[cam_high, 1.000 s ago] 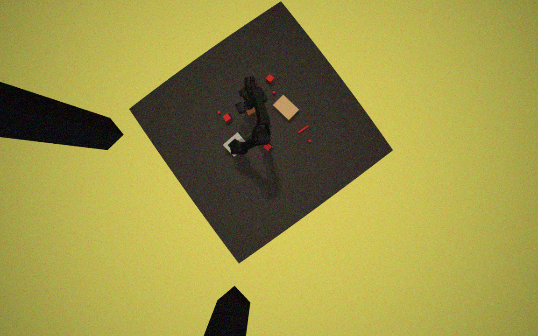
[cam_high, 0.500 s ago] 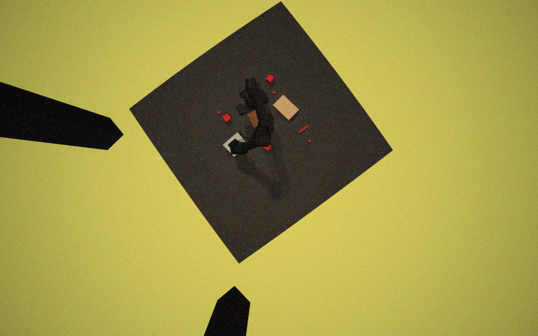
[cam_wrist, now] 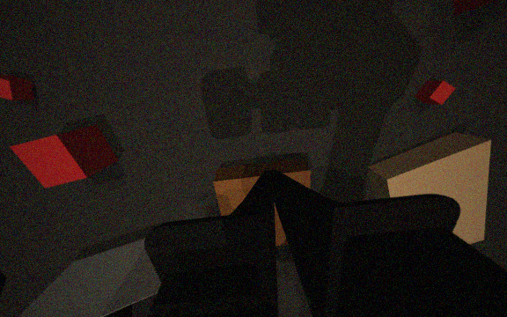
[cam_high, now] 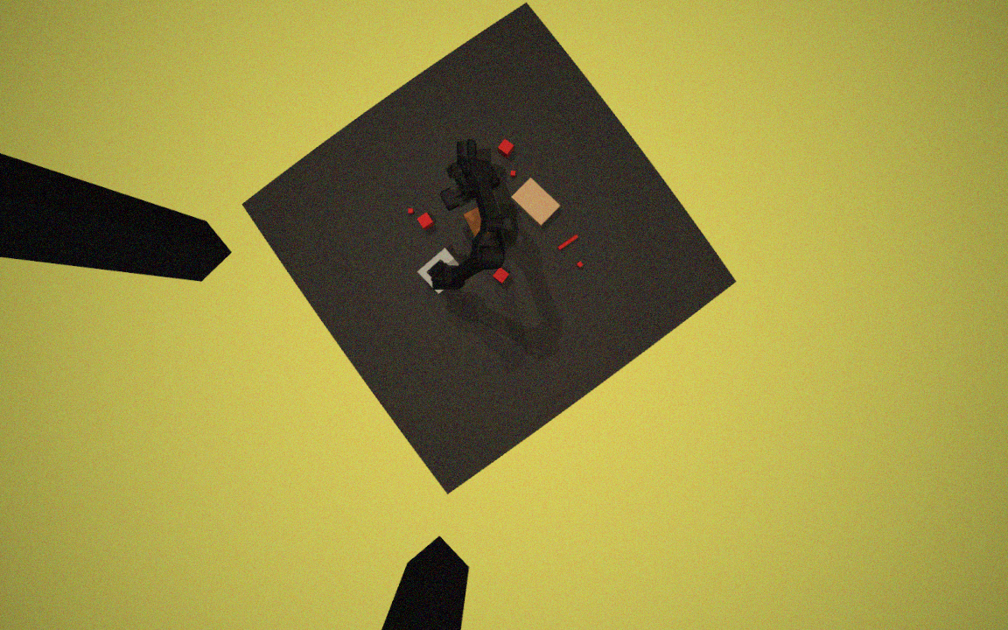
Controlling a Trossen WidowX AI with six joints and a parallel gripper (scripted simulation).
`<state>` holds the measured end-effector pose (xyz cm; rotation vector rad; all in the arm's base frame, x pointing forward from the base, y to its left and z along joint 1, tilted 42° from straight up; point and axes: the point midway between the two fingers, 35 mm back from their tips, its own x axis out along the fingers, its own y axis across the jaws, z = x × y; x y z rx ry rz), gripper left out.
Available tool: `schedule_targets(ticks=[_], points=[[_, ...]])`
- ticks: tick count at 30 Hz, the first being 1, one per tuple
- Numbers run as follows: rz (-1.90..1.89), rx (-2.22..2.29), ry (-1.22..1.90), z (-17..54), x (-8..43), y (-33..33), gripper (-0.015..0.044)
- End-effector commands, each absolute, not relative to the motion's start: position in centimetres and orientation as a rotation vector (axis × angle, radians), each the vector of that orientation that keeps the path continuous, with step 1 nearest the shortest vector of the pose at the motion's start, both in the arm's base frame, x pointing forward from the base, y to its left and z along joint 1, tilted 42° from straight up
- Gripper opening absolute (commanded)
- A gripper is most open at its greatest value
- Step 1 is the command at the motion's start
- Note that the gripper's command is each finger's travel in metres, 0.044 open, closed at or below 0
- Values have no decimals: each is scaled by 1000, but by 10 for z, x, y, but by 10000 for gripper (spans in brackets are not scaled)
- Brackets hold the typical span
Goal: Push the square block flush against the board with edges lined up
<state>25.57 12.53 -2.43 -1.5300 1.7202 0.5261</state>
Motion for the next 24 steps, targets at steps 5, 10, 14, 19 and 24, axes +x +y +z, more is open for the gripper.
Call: schedule_targets(ticks=[5,10,14,19,24], points=[[528,-1528,1733,-36,257,134,0],[528,-1528,1733,-41,258,140,0],[528,-1528,1732,-44,259,142,0],[530,-1527,1730,-10,261,168,0],[530,-1527,1733,-4,261,173,0]])
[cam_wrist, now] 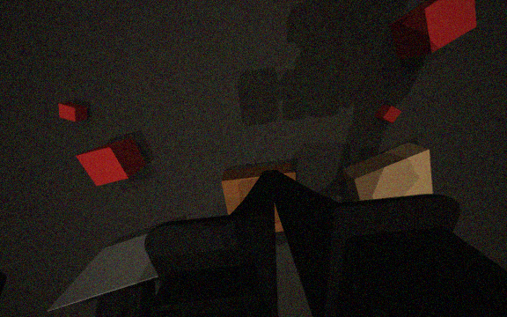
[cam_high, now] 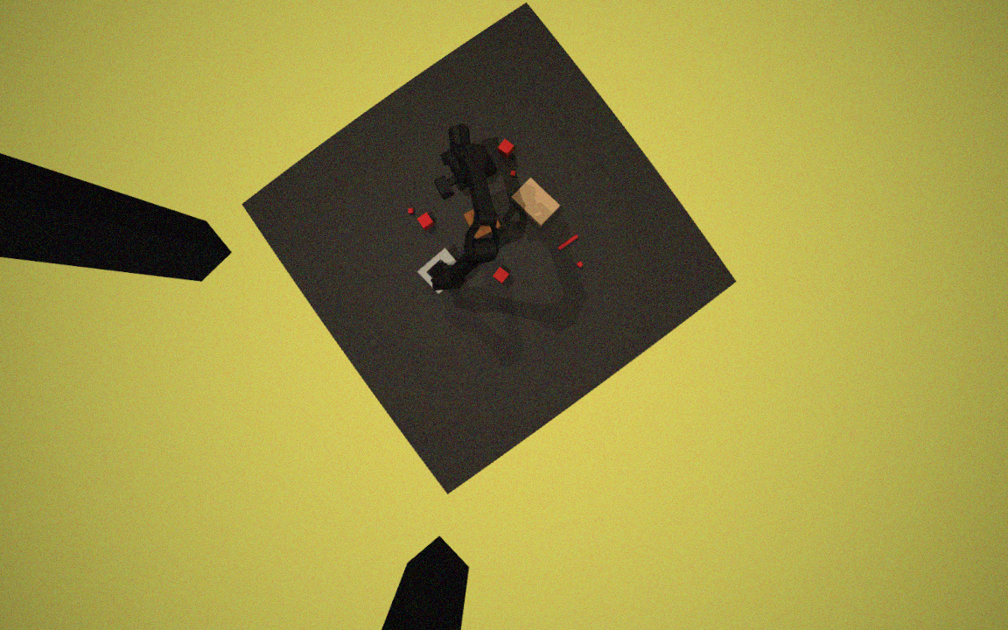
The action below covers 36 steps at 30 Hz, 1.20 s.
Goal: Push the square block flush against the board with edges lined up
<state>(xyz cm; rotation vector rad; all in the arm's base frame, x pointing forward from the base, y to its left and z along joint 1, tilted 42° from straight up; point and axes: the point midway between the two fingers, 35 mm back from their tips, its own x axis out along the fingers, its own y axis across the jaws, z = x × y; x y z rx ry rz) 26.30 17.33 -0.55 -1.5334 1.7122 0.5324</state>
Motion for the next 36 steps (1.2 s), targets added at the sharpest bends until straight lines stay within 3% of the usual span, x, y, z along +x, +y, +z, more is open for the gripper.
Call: schedule_targets(ticks=[1,30,36], points=[[530,-1527,1733,-4,261,173,0],[532,-1535,1725,-4,261,172,0],[530,-1530,1732,-36,234,138,0]])
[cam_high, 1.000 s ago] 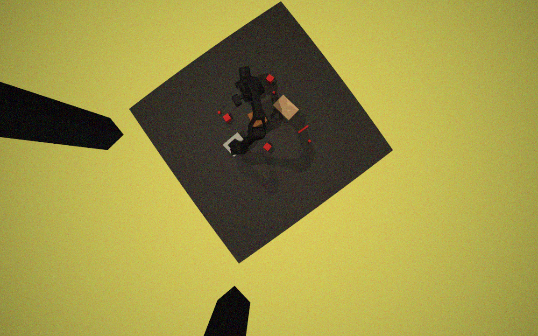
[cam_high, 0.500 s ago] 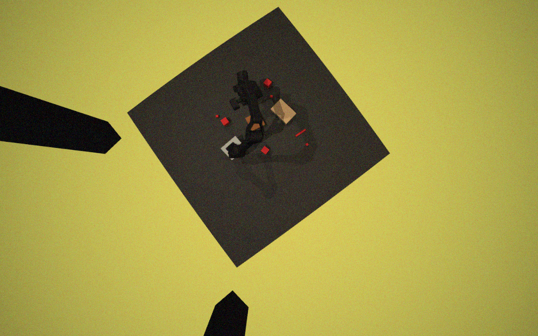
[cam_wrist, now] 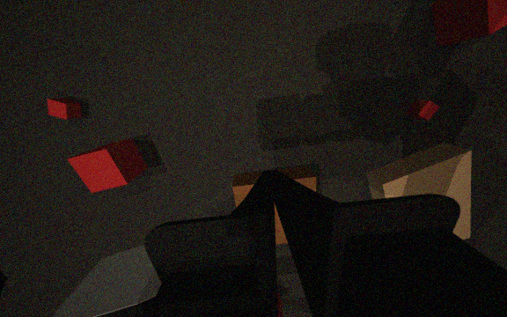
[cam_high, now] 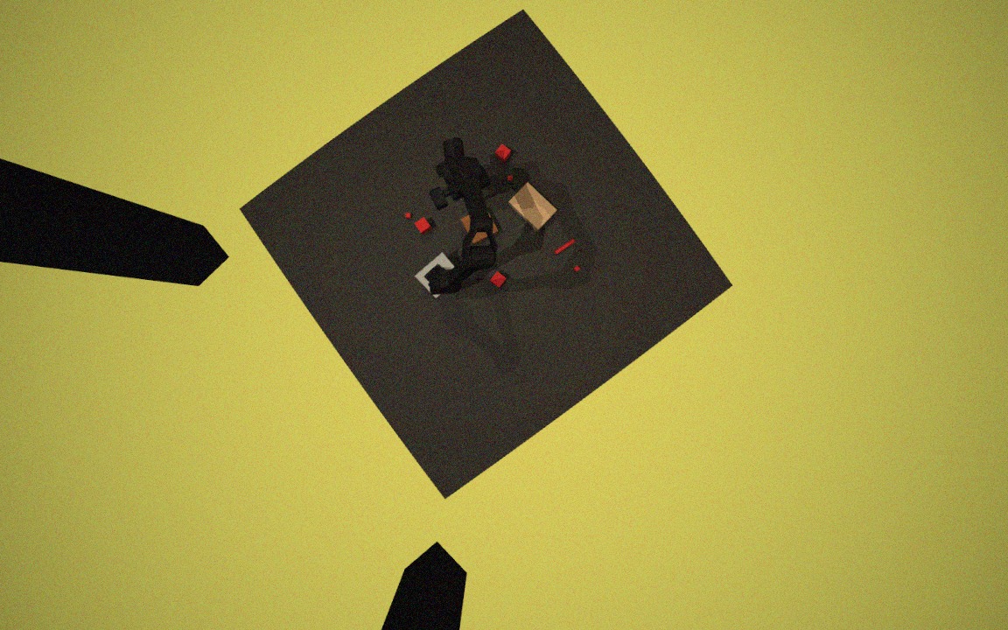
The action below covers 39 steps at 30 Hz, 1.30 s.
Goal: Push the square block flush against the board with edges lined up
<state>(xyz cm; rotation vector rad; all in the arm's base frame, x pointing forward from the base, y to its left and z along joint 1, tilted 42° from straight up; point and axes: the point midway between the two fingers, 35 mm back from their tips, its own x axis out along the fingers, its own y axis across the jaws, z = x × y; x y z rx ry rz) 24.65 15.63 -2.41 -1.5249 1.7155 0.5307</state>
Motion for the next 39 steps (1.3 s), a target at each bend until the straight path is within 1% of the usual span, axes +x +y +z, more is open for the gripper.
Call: schedule_targets(ticks=[1,3,7,12,39], points=[[530,-1529,1733,-41,228,131,0],[530,-1528,1735,-47,220,122,0],[529,-1528,1735,-51,219,119,0],[527,-1530,1736,-89,218,84,0],[527,-1531,1736,-74,215,68,0]])
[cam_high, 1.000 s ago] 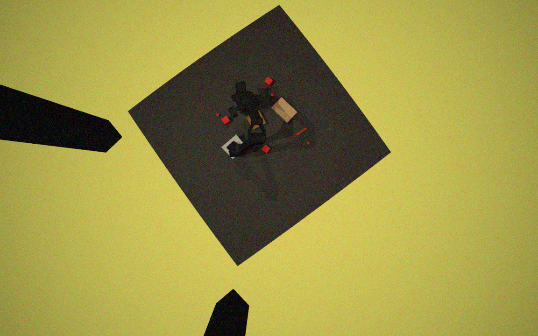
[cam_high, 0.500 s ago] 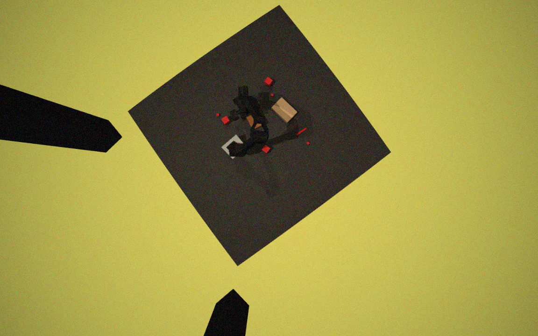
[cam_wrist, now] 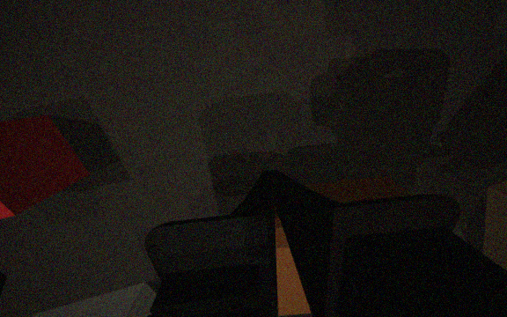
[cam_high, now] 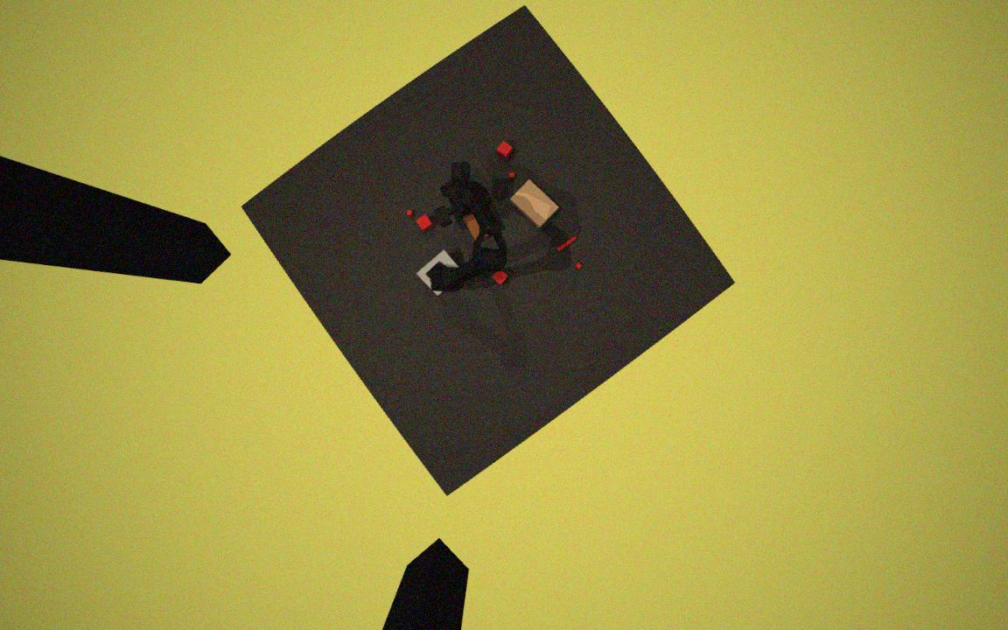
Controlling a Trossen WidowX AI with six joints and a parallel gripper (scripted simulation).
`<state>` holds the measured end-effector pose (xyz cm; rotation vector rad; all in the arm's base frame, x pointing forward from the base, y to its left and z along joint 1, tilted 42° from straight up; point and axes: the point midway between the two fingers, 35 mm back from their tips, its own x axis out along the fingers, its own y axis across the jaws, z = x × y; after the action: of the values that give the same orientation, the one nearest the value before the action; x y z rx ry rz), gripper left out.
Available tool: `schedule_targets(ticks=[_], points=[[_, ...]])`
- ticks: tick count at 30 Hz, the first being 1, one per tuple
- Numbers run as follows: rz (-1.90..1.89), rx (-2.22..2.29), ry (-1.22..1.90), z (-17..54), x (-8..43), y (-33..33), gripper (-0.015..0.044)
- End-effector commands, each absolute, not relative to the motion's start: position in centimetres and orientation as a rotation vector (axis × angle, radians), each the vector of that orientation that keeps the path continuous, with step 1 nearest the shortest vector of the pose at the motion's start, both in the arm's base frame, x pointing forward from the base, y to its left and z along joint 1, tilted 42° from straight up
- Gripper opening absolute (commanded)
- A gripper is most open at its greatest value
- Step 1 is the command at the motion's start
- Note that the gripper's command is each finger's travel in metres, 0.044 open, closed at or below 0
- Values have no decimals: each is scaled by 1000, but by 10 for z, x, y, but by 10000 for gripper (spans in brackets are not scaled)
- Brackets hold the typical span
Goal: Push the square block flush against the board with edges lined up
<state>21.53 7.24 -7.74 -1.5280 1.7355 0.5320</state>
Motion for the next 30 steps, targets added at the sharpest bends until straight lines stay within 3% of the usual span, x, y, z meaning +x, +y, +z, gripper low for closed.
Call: schedule_targets(ticks=[1,30], points=[[527,-1531,1736,-73,215,67,0],[528,-1532,1737,-53,211,45,0]])
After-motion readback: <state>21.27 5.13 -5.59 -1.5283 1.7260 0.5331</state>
